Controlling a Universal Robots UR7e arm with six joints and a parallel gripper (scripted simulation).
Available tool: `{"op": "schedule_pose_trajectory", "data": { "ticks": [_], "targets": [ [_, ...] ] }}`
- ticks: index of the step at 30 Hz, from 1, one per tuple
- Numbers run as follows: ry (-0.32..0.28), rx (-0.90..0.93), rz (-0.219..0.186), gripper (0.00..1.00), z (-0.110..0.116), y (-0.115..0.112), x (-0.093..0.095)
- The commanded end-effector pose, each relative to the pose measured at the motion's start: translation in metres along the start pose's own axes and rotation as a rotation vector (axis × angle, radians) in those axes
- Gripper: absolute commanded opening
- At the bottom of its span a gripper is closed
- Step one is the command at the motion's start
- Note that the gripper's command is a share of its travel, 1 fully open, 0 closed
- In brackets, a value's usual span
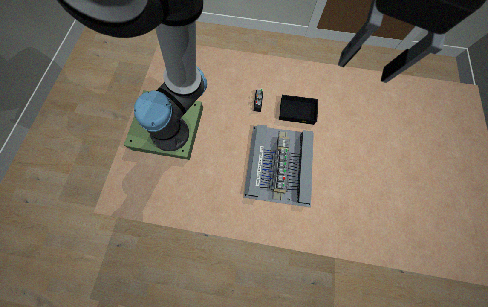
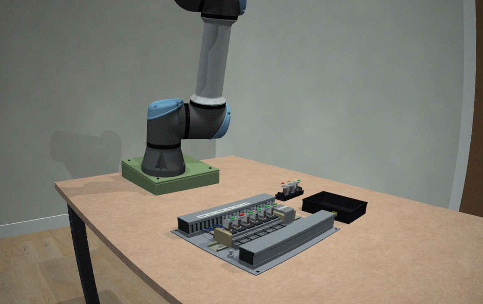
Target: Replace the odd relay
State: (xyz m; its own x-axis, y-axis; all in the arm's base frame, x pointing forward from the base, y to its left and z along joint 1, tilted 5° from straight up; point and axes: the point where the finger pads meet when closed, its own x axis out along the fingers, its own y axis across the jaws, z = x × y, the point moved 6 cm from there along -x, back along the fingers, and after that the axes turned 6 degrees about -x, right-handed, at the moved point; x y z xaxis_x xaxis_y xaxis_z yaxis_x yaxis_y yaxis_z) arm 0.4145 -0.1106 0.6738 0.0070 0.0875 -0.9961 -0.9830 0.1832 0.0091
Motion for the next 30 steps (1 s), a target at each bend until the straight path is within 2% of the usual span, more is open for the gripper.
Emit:
{"op": "schedule_pose_trajectory", "data": {
  "ticks": [1, 4, 30],
  "targets": [
    [0.043, -0.073, -0.03, 1.0, 0.0025, 0.0019, -0.0003],
    [0.11, -0.185, -0.076, 1.0, 0.0058, 0.0048, 0.0002],
    [0.118, -0.199, -0.082, 1.0, 0.0062, 0.0051, 0.0003]
  ]
}}
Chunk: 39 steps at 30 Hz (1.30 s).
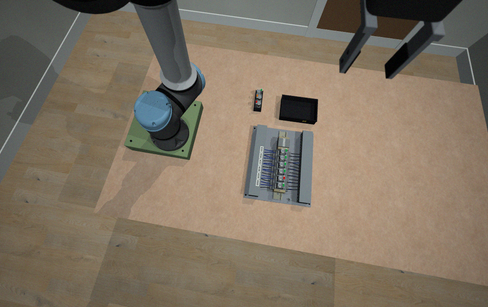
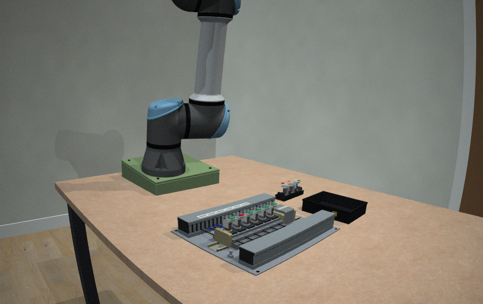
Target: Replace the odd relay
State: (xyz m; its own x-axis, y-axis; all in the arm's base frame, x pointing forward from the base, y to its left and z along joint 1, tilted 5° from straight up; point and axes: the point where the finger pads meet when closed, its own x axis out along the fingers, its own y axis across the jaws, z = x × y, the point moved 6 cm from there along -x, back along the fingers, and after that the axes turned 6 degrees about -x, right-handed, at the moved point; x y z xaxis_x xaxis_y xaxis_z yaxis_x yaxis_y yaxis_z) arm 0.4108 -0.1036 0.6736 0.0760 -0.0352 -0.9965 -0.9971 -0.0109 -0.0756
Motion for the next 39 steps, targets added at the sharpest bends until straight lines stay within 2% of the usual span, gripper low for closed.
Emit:
{"op": "schedule_pose_trajectory", "data": {
  "ticks": [1, 3, 8, 20, 25, 37, 39],
  "targets": [
    [0.002, -0.001, -0.002, 1.0, 0.0, 0.0, 0.0],
    [0.002, -0.001, -0.002, 1.0, 0.0, 0.0, 0.0],
    [0.002, -0.001, -0.002, 1.0, 0.0, 0.0, 0.059],
    [0.002, -0.001, -0.002, 1.0, 0.0, 0.0, 0.059],
    [0.002, -0.001, -0.002, 1.0, 0.0, 0.0, 0.117],
    [0.002, -0.001, -0.002, 1.0, 0.0, 0.0, 0.117],
    [0.001, -0.001, -0.001, 1.0, 0.0, 0.0, 0.14]
  ]
}}
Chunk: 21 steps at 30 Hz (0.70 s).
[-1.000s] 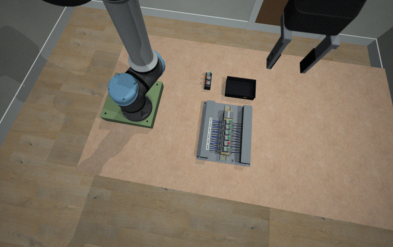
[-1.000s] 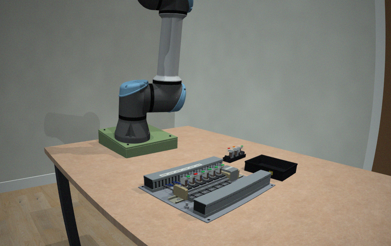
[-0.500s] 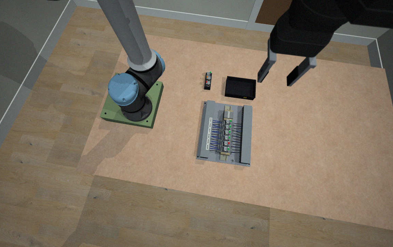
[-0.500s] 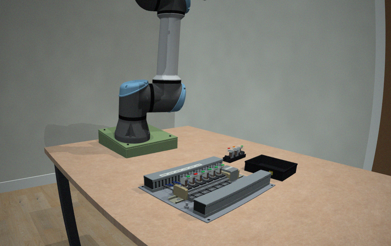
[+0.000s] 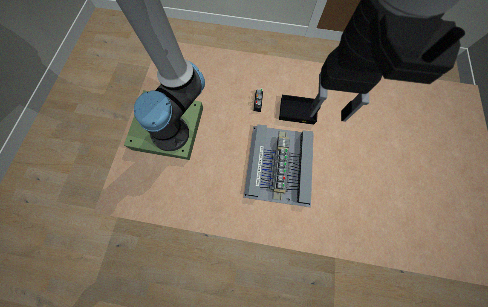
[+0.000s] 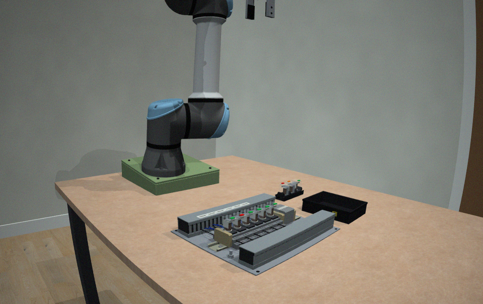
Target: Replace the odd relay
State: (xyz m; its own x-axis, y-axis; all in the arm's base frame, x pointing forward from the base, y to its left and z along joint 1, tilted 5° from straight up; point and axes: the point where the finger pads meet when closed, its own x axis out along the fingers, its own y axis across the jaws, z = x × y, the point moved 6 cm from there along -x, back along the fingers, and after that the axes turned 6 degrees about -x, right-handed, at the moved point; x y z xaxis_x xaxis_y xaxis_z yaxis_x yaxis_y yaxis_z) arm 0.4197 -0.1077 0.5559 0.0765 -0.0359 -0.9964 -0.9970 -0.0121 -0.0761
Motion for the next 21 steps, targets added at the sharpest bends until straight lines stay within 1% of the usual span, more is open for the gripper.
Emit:
{"op": "schedule_pose_trajectory", "data": {
  "ticks": [1, 3, 15, 20, 21],
  "targets": [
    [0.0, 0.0, -0.001, 1.0, 0.0, 0.0, 0.034],
    [0.001, 0.0, -0.002, 1.0, 0.0, 0.0, 0.058],
    [0.001, 0.0, -0.002, 1.0, 0.0, 0.0, 0.058],
    [0.001, 0.0, -0.002, 1.0, 0.0, 0.0, 0.116],
    [0.001, 0.0, -0.002, 1.0, 0.0, 0.0, 0.116]
  ]
}}
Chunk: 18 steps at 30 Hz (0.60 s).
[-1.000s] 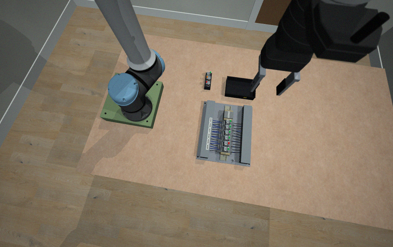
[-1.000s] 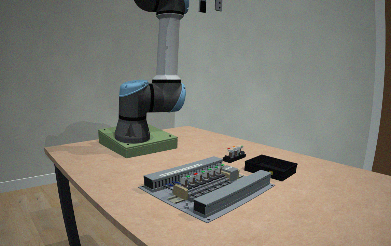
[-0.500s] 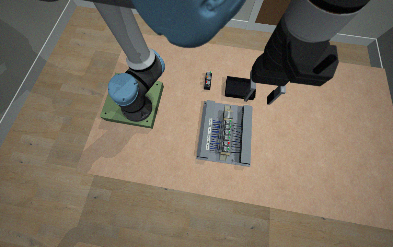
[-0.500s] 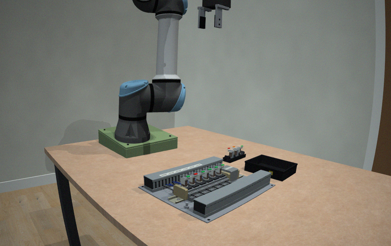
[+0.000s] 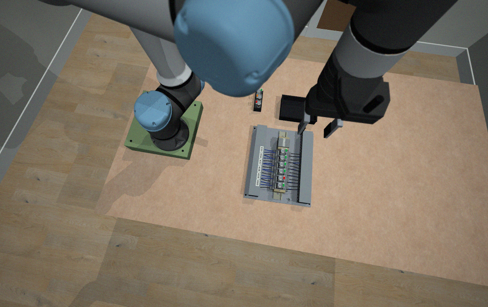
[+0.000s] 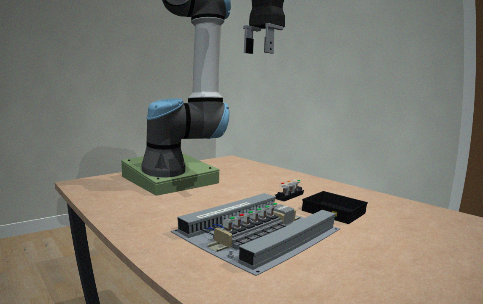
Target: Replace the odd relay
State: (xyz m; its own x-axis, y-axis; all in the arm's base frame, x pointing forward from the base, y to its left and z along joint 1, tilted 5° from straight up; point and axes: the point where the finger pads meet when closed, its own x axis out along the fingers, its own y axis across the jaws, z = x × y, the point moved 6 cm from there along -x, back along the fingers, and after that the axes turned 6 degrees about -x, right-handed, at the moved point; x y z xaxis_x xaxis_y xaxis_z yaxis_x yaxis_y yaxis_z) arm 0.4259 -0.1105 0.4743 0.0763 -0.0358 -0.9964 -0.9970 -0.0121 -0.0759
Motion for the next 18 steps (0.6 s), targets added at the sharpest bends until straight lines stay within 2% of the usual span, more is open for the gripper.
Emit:
{"op": "schedule_pose_trajectory", "data": {
  "ticks": [1, 11, 16, 18],
  "targets": [
    [0.001, 0.0, -0.002, 1.0, 0.0, 0.0, 0.034],
    [0.001, 0.0, -0.002, 1.0, 0.0, 0.0, 0.034],
    [0.001, 0.0, -0.002, 1.0, 0.0, 0.0, 0.092],
    [0.001, 0.0, -0.002, 1.0, 0.0, 0.0, 0.092]
  ]
}}
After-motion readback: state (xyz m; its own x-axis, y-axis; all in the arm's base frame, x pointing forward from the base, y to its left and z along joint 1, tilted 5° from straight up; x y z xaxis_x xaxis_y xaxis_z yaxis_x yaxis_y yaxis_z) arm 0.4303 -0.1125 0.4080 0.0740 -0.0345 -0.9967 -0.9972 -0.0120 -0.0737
